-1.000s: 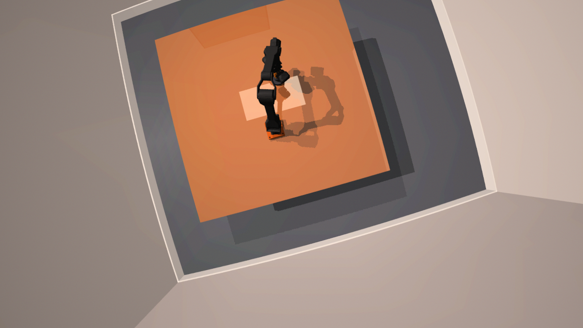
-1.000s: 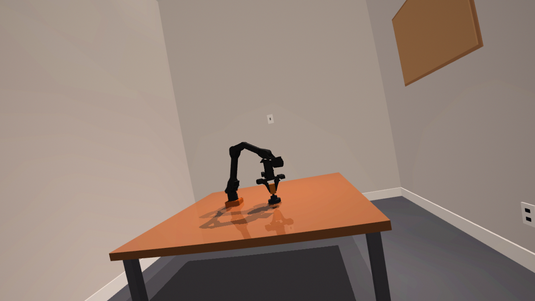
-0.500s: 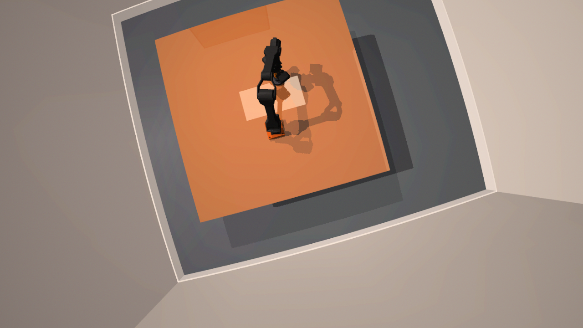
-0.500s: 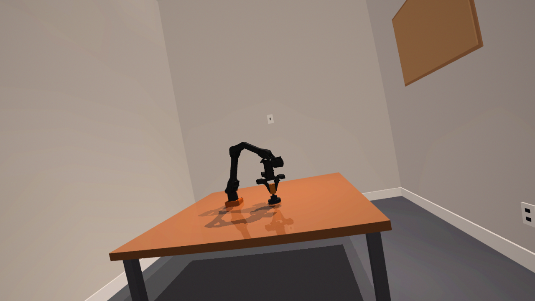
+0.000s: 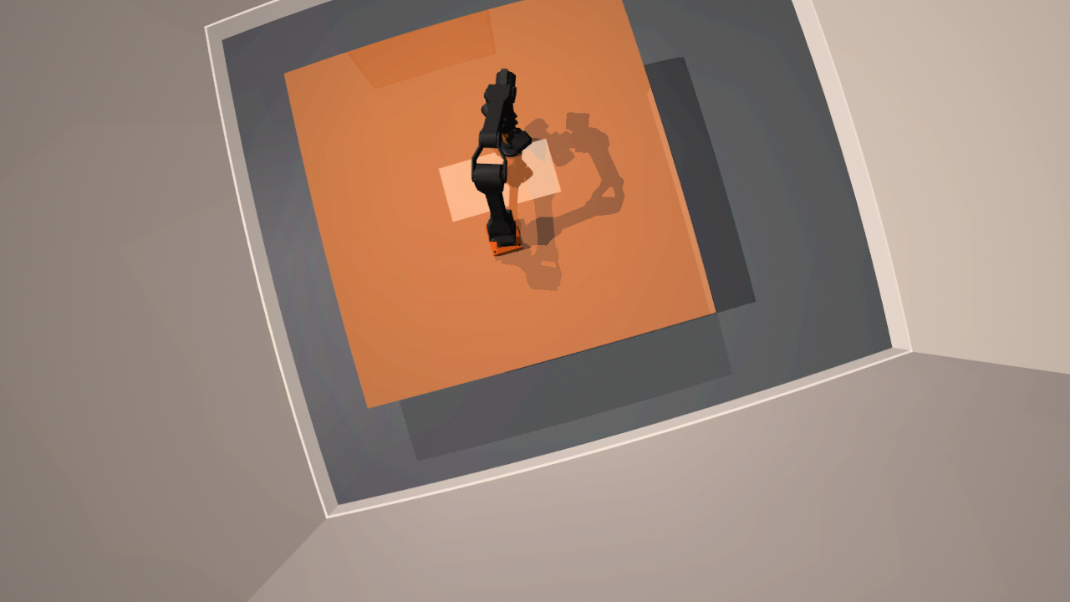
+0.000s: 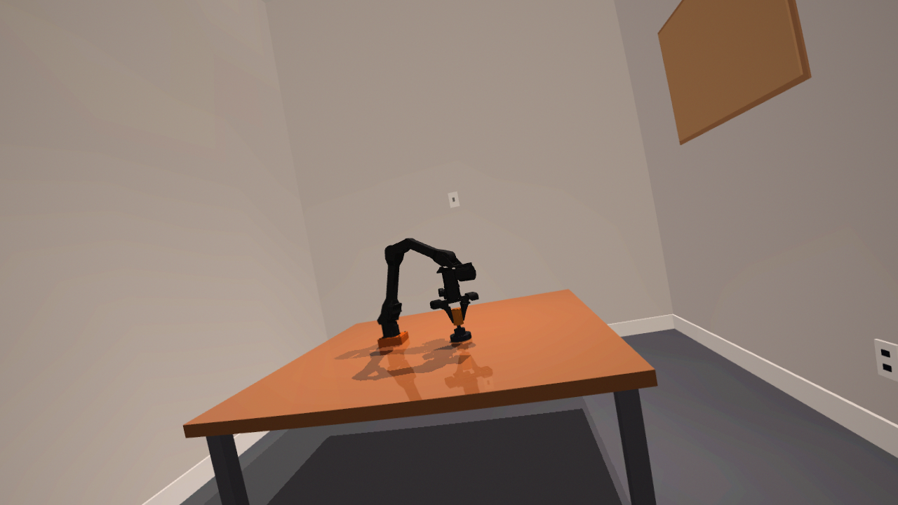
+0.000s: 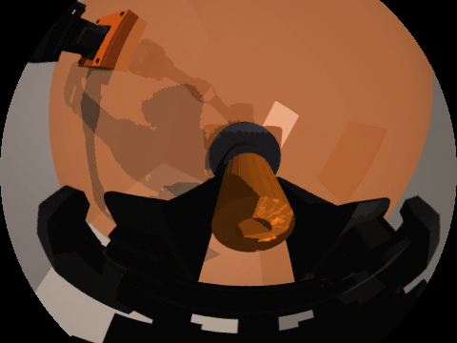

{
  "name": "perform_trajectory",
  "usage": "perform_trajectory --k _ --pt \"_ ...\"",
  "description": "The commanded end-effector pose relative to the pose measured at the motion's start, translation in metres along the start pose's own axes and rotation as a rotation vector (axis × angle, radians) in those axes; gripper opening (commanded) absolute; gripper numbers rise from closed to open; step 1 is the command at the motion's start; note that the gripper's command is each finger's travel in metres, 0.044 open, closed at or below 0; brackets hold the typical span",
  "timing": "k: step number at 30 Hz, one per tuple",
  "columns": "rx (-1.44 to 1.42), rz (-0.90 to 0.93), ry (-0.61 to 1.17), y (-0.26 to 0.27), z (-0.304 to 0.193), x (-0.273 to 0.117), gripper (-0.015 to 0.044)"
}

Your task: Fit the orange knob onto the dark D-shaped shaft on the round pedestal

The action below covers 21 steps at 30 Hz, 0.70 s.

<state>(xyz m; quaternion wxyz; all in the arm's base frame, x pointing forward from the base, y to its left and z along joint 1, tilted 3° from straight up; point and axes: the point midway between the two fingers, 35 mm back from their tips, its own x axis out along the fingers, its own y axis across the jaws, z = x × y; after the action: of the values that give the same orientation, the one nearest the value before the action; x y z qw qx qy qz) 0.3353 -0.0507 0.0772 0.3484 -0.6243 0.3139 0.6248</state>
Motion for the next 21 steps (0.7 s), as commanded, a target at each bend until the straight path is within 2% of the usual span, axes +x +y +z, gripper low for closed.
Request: perform_trajectory --k 1,21 --pt "-0.004 -0.001 0.002 -0.0006 -0.0006 0.0001 0.0000" --pt "-0.056 -0.001 0.002 0.0036 0.0033 -0.0030 0.0000"
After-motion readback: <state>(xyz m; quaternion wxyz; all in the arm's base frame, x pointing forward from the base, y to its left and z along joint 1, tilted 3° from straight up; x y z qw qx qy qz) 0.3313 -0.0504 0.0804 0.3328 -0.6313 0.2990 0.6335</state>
